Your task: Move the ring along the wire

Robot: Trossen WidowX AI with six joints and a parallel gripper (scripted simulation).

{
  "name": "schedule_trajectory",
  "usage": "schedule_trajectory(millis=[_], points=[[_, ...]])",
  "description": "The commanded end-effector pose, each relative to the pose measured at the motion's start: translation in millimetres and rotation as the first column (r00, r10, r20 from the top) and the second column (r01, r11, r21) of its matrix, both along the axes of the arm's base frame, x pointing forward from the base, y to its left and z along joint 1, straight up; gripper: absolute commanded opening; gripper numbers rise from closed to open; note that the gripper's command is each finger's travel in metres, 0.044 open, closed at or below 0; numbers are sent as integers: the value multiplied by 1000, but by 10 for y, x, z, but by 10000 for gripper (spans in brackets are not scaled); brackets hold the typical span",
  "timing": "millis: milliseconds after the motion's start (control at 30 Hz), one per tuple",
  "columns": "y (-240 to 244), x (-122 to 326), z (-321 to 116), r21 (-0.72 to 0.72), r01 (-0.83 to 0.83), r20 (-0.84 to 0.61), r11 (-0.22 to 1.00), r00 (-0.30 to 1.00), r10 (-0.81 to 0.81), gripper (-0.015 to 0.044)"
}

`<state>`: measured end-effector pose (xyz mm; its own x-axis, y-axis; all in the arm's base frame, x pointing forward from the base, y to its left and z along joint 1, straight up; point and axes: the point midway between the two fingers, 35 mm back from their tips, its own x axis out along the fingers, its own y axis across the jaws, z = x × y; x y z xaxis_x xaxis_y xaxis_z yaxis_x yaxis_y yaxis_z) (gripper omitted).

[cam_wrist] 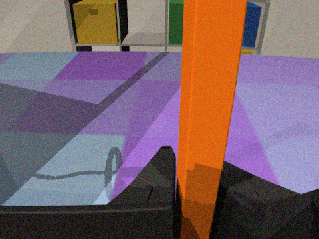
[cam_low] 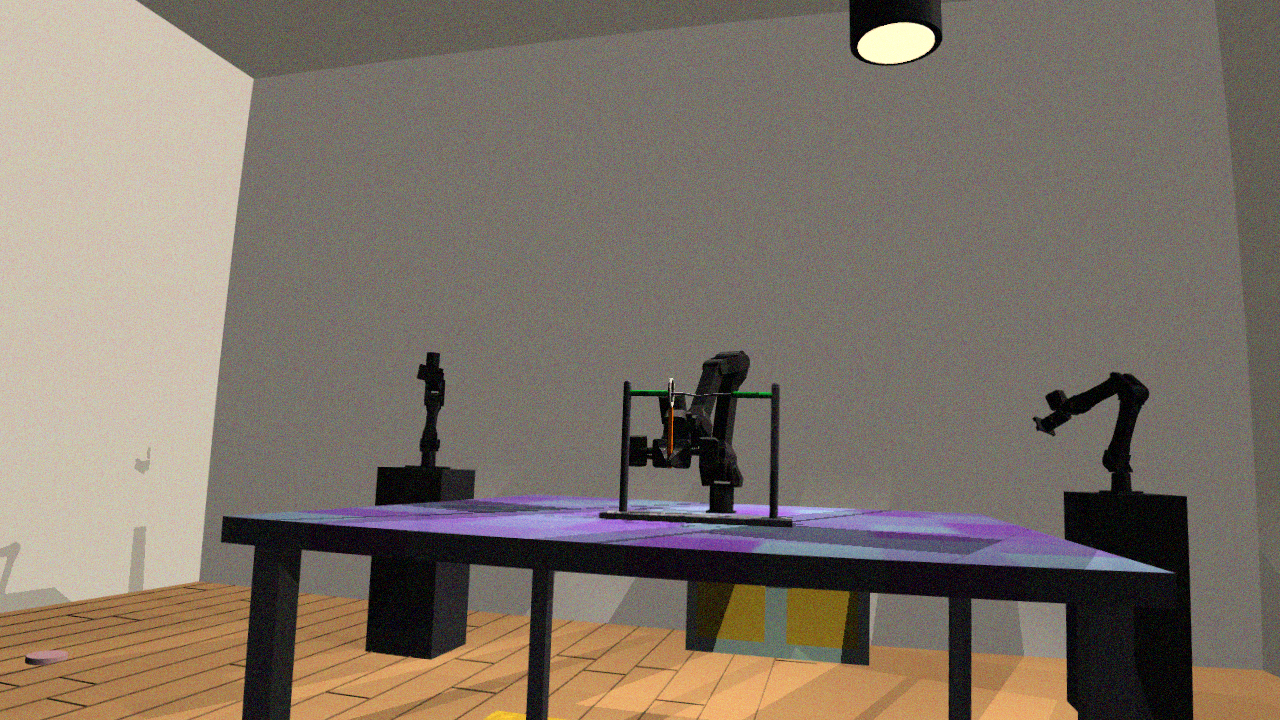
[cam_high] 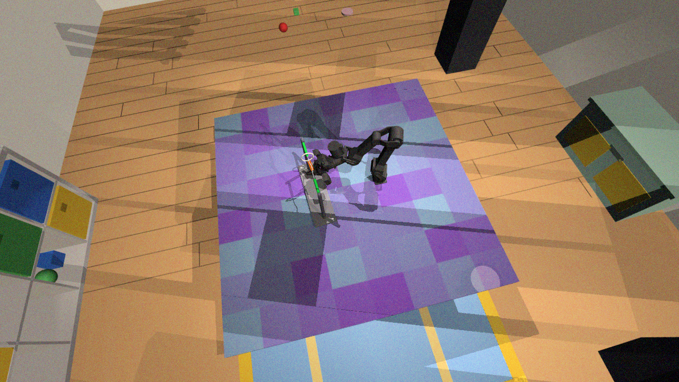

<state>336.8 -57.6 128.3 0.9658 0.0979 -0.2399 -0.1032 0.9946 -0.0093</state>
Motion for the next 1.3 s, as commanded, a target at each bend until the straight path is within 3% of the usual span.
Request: schedule_trajectory(millis=[0, 1267], points=[[35, -19, -10, -4, -1, -4, 1000, 1000, 1, -150], [295, -55, -29, -81, -124, -5, 989, 992, 124, -150]])
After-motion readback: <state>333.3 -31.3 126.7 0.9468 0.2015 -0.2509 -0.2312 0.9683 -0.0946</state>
